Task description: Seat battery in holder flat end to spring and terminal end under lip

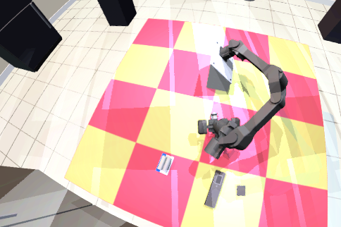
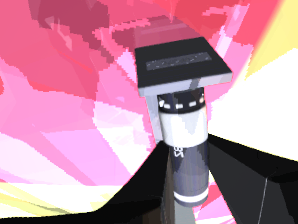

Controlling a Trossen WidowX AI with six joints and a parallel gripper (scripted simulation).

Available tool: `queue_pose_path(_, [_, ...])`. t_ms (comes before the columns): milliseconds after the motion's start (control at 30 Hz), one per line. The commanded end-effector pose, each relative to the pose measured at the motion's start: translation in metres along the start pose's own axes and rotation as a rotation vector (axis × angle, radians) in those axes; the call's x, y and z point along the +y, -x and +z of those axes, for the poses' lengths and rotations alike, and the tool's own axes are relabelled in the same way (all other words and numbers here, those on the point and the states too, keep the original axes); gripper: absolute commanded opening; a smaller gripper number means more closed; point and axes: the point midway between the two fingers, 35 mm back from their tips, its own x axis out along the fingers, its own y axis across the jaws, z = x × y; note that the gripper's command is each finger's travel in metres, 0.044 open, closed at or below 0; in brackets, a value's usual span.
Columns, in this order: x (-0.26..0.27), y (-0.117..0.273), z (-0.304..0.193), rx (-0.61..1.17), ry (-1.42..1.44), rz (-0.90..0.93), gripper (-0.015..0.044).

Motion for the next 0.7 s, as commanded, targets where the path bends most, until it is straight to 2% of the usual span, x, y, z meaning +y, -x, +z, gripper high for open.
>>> queue_pose_path(0, [-0.0010,0.0015,0.0047,-0.040,0.007,-0.011,0.0071])
queue_pose_path(667, [-0.0034,-0.0032,0.0049,-0.127,-0.001,-0.016,0.0071])
